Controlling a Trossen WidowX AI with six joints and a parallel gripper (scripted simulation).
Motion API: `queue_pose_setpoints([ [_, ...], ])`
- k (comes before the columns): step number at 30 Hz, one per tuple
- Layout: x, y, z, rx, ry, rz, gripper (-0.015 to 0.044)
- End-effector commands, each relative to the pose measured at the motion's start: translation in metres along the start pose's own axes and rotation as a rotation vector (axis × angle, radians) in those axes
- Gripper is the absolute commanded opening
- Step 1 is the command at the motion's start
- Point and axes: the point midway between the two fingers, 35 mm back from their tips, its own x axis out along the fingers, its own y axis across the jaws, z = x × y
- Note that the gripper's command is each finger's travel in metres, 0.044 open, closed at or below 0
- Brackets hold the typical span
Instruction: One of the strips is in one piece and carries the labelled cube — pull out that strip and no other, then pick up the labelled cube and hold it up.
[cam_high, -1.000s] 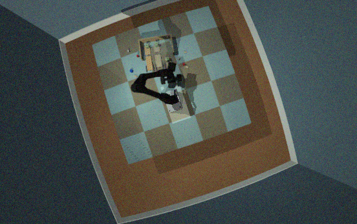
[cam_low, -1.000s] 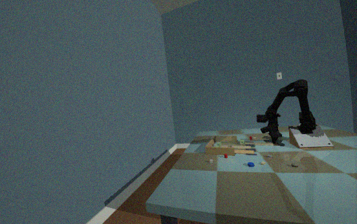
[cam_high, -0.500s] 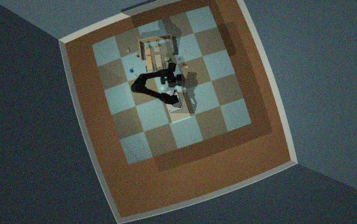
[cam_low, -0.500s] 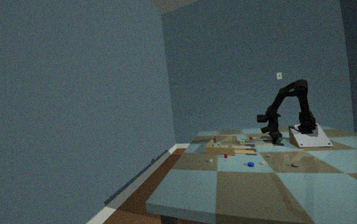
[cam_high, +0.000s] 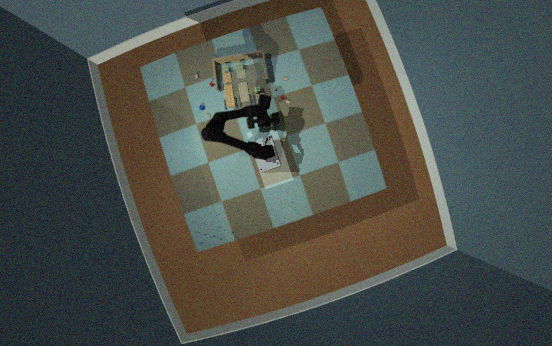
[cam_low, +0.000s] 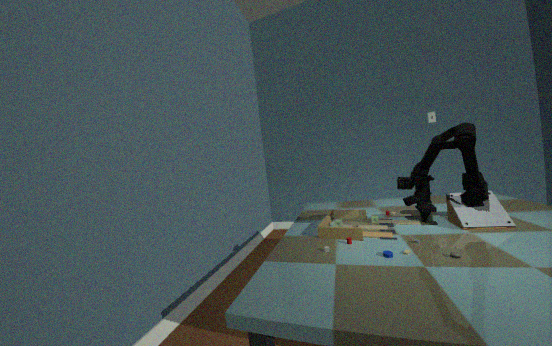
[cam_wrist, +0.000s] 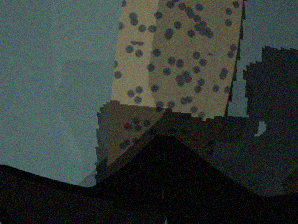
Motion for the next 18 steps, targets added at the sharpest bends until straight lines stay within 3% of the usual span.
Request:
queue_pose_setpoints([
  [1, 0.003, 0.001, -0.009, 0.007, 0.027, -0.001, 0.0000],
  [10, 0.003, 0.001, -0.009, 0.007, 0.027, -0.001, 0.0000],
  [18, -0.043, 0.000, 0.002, 0.007, 0.026, -0.003, 0.0000],
])
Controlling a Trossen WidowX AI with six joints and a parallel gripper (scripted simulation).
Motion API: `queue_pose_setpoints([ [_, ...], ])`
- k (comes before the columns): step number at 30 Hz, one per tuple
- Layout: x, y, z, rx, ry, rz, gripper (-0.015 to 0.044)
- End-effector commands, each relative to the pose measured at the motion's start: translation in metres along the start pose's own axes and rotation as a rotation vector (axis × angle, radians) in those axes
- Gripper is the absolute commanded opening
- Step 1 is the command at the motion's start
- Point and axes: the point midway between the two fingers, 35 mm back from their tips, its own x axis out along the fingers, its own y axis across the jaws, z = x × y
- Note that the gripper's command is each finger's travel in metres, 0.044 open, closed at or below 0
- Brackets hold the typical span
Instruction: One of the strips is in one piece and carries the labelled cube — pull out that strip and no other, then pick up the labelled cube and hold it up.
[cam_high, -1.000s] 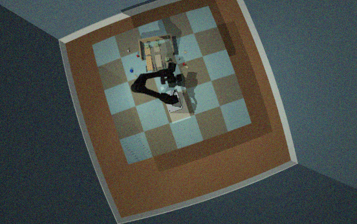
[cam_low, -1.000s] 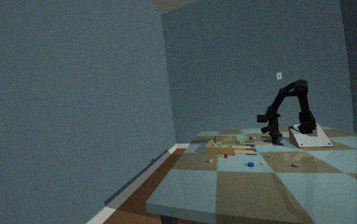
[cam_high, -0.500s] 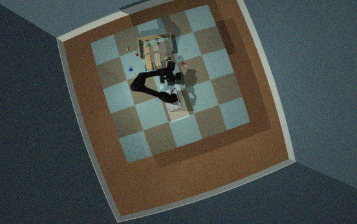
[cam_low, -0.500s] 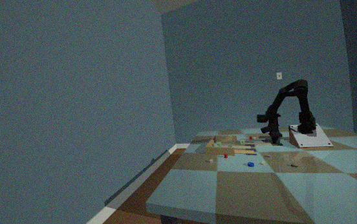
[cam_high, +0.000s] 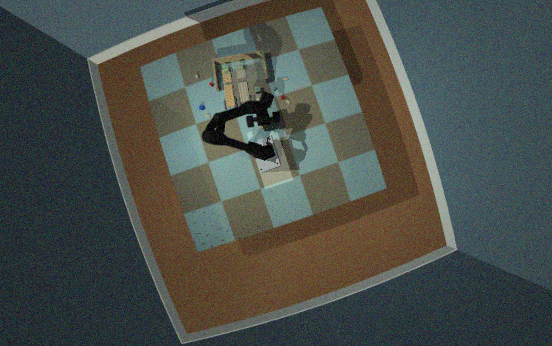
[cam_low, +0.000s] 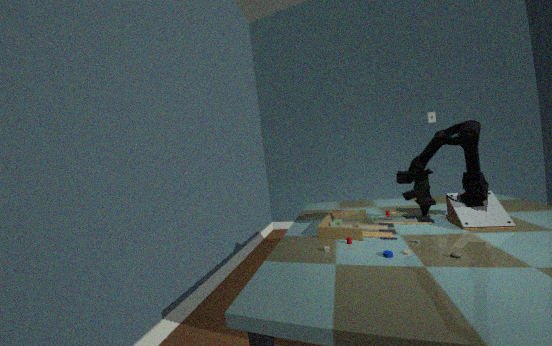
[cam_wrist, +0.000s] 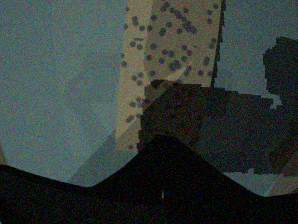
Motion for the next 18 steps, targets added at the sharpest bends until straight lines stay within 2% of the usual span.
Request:
queue_pose_setpoints([
  [1, -0.012, 0.001, 0.001, -0.009, 0.003, -0.003, 0.0000],
  [18, -0.017, 0.004, 0.074, -0.063, -0.001, -0.003, 0.0440],
])
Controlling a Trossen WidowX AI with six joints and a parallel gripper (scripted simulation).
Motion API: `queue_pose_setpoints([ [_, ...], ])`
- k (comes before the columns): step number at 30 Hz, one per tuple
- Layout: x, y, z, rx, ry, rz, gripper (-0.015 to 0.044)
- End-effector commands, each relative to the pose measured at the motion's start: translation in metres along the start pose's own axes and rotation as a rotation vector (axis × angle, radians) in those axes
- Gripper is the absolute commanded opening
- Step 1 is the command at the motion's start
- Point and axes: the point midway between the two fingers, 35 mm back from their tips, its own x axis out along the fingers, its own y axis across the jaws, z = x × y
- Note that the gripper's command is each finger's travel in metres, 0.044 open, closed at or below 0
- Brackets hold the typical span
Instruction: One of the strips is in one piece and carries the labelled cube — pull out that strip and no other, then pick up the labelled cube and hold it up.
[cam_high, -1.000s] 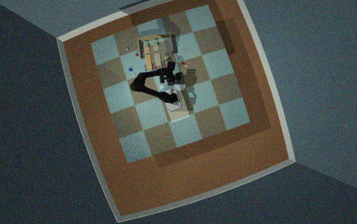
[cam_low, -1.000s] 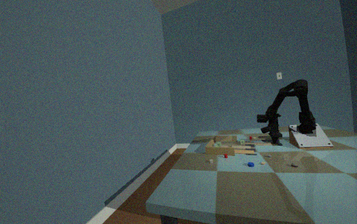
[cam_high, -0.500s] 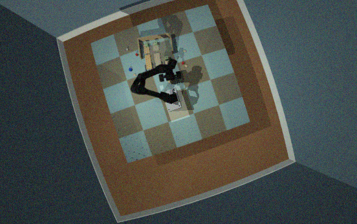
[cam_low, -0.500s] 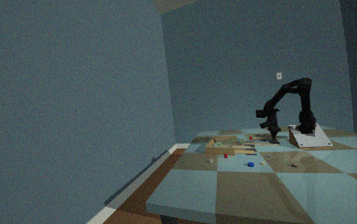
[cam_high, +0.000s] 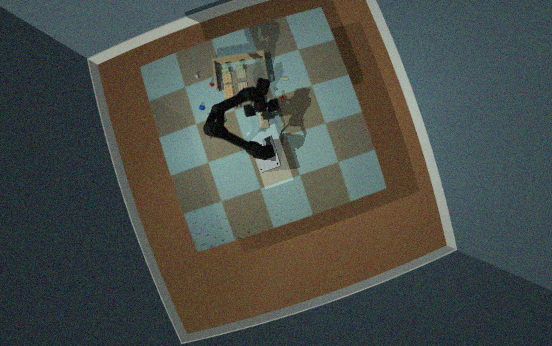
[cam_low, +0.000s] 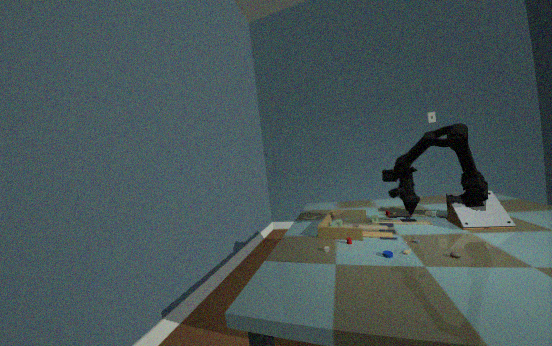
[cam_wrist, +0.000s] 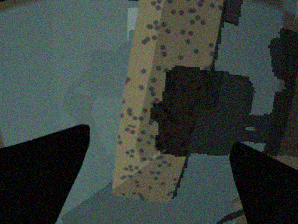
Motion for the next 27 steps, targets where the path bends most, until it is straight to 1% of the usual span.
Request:
queue_pose_setpoints([
  [1, -0.001, 0.000, 0.015, 0.006, 0.001, 0.004, 0.0440],
  [27, -0.015, 0.000, 0.118, 0.001, -0.004, 0.004, 0.0440],
])
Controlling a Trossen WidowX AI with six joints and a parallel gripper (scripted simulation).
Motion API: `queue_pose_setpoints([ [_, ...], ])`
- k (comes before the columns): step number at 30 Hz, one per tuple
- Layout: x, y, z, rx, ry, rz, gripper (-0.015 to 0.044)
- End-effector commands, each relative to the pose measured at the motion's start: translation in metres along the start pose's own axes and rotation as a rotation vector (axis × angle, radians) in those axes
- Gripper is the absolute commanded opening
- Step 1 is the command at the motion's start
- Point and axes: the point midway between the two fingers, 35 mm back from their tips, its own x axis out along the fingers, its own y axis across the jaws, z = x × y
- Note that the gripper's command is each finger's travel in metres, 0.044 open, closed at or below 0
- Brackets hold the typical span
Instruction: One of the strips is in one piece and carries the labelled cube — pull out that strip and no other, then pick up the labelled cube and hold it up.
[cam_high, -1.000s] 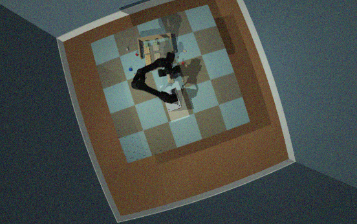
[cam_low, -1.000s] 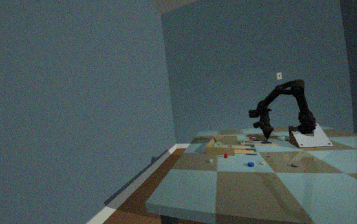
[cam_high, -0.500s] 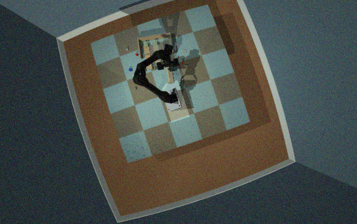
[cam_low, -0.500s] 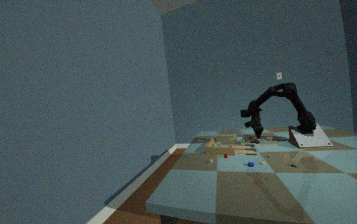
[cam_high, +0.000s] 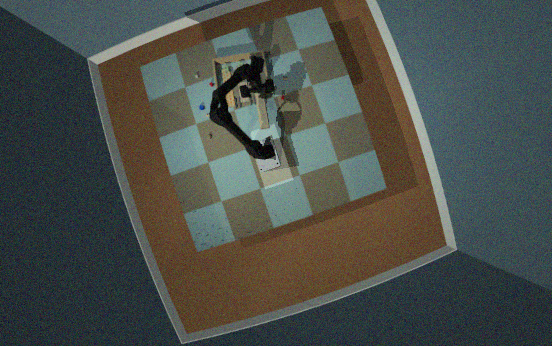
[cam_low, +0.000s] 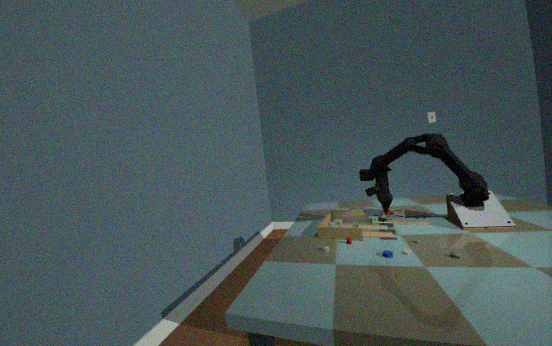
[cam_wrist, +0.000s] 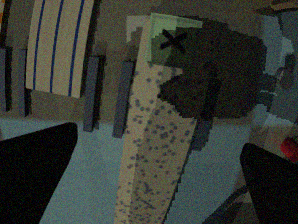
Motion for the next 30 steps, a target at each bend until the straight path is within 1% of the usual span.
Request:
queue_pose_setpoints([
  [1, -0.001, 0.000, 0.015, 0.007, 0.001, 0.004, 0.0440],
  [10, -0.003, 0.000, 0.049, 0.005, 0.000, 0.004, 0.0440],
  [17, 0.005, 0.000, 0.050, 0.005, -0.001, 0.004, 0.0256],
  [30, 0.027, 0.000, 0.051, 0.005, -0.001, 0.004, 0.0250],
])
